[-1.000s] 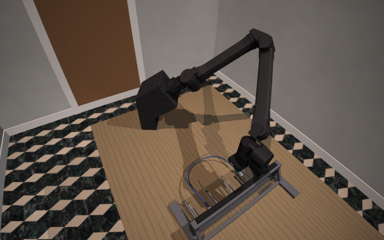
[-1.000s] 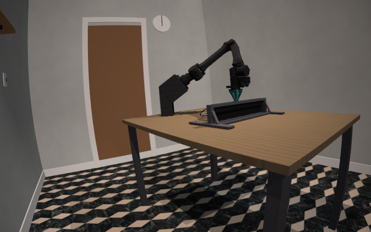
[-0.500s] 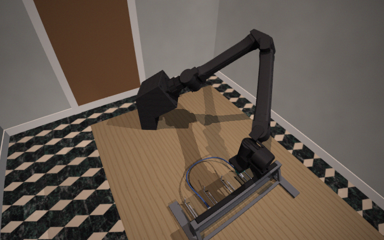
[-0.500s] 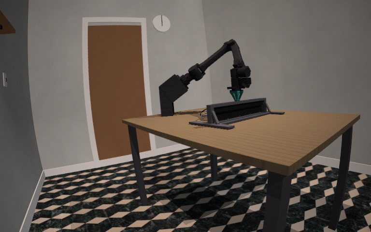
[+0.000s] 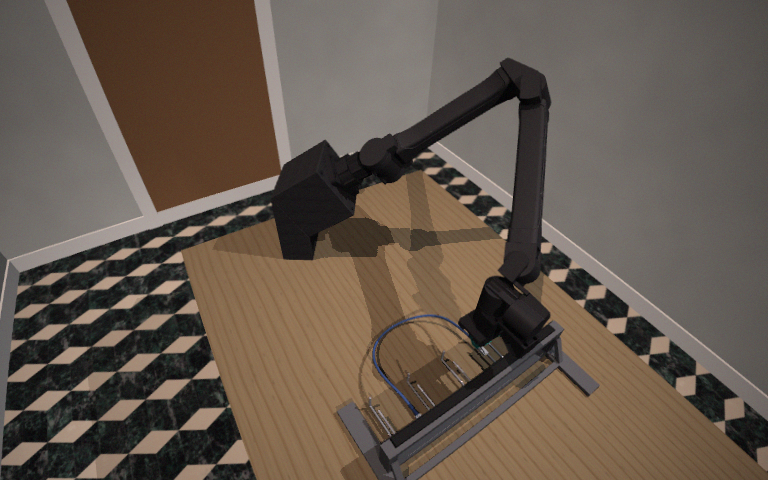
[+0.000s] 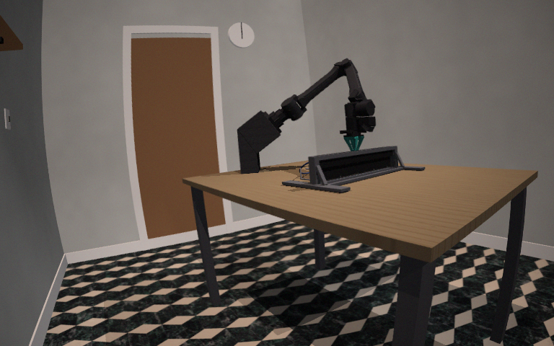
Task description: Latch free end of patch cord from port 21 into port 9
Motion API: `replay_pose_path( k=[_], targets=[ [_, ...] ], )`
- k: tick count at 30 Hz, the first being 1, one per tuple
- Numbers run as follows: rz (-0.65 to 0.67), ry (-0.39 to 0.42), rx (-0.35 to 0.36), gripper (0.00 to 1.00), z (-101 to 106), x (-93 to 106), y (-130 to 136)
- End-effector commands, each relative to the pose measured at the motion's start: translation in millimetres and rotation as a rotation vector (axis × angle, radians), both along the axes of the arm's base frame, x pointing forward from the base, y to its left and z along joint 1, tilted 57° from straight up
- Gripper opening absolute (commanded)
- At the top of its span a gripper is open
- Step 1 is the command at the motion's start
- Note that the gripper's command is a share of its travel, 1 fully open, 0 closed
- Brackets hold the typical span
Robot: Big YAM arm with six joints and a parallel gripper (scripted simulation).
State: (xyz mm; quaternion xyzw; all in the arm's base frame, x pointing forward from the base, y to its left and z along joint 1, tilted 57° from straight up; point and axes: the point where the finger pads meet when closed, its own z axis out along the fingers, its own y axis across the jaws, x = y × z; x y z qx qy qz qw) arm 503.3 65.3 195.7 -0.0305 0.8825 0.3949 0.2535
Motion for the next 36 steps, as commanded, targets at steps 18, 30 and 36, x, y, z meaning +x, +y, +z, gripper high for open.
replay_pose_path(
  k=[18, 30, 36],
  targets=[
    [0.022, -0.058, -0.015, 0.00, 15.3, 9.3, 7.6],
    [0.024, -0.058, -0.015, 0.00, 16.3, 12.3, 7.6],
    [0.025, -0.047, -0.014, 0.00, 16.0, 15.7, 7.2]
  ],
)
